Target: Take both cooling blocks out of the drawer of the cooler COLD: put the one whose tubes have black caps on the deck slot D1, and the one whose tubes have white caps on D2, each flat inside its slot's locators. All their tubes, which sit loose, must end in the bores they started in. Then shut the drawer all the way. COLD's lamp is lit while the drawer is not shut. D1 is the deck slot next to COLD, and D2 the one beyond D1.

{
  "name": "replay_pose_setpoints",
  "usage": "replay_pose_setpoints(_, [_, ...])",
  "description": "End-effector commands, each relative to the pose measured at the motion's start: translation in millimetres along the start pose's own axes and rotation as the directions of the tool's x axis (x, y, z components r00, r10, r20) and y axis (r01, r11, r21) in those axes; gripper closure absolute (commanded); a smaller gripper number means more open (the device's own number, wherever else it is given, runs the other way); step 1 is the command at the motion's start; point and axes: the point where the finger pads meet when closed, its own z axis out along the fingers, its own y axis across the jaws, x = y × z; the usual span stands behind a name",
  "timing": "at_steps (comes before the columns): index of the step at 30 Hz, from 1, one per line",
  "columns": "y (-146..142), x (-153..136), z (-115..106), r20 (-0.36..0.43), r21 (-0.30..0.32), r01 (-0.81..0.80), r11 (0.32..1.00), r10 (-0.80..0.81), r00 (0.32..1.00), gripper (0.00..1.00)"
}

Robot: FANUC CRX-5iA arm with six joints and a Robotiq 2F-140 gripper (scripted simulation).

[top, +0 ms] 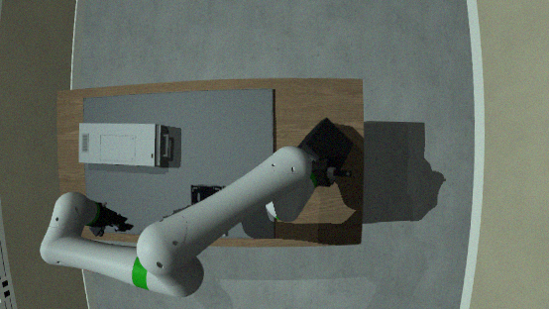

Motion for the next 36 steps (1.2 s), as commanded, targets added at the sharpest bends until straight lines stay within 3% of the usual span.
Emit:
replay_pose_setpoints(1, [2.3,-9.2,-9.7,0.025,-0.033,-0.05,0.998,0.051,0.998,0.65])
replay_pose_setpoints(9, [3.8,-26.8,-25.9,0.025,-0.033,-0.05,0.998,0.051,0.998,0.65])
replay_pose_setpoints(12, [3.5,-35.9,-33.8,0.053,-0.073,-0.111,0.991,0.115,0.992,0.65])
replay_pose_setpoints(20, [2.9,-59.9,-54.9,0.054,-0.074,-0.113,0.991,0.117,0.992,0.65])
replay_pose_setpoints(23, [1.6,-69.2,-62.5,0.077,-0.114,-0.174,0.978,0.183,0.98,0.65])
replay_pose_setpoints(33, [-1.8,-93.6,-82.8,0.078,-0.115,-0.175,0.978,0.185,0.98,0.65])
replay_pose_setpoints(36, [-4.0,-103.0,-90.1,0.096,-0.155,-0.236,0.959,0.252,0.963,0.65])
